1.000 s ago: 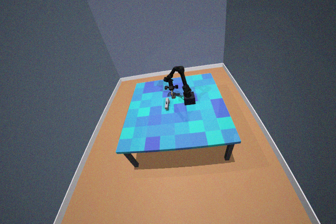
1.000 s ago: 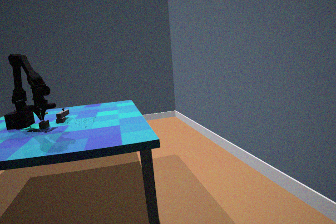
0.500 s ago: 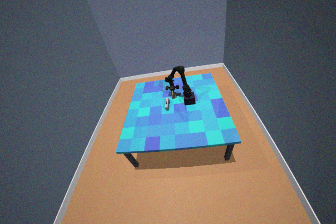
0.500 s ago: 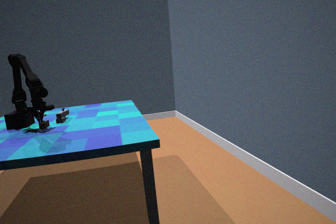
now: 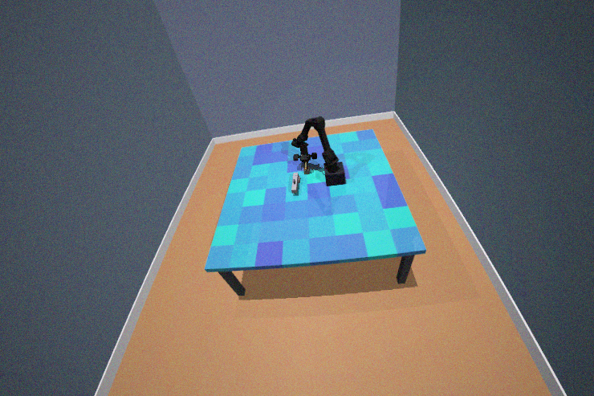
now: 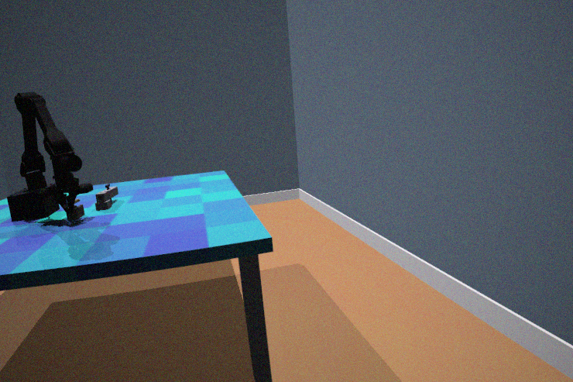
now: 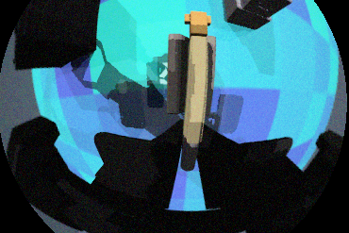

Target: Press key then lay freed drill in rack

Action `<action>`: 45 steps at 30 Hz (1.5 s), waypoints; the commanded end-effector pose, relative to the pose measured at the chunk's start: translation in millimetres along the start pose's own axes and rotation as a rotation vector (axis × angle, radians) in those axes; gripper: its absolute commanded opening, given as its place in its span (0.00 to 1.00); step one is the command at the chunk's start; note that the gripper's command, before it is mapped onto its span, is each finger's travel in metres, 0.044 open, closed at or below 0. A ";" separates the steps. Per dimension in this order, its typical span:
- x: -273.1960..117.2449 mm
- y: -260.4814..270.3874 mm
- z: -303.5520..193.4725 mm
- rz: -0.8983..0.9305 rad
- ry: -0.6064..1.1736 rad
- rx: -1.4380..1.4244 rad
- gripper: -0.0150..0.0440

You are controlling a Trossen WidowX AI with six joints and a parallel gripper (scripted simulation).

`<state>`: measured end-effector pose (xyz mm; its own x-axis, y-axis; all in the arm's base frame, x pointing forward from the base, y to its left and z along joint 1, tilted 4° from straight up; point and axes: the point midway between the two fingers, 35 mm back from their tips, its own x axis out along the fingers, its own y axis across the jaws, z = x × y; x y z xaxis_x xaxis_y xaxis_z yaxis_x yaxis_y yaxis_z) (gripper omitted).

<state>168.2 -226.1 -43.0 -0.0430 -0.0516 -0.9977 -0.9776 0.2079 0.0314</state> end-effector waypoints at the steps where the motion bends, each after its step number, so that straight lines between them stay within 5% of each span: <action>1: 5.1 0.8 0.2 0.005 0.000 -0.005 0.25; 21: 26.3 2.1 0.2 0.006 0.000 -0.005 0.25; 38: 17.9 1.5 -1.0 0.005 0.005 -0.001 1.00; 45: -11.8 3.1 0.3 0.005 0.000 -0.005 1.00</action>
<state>164.2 -224.5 -41.9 -0.0544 -0.0491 -0.9973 -0.9781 0.2034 0.0433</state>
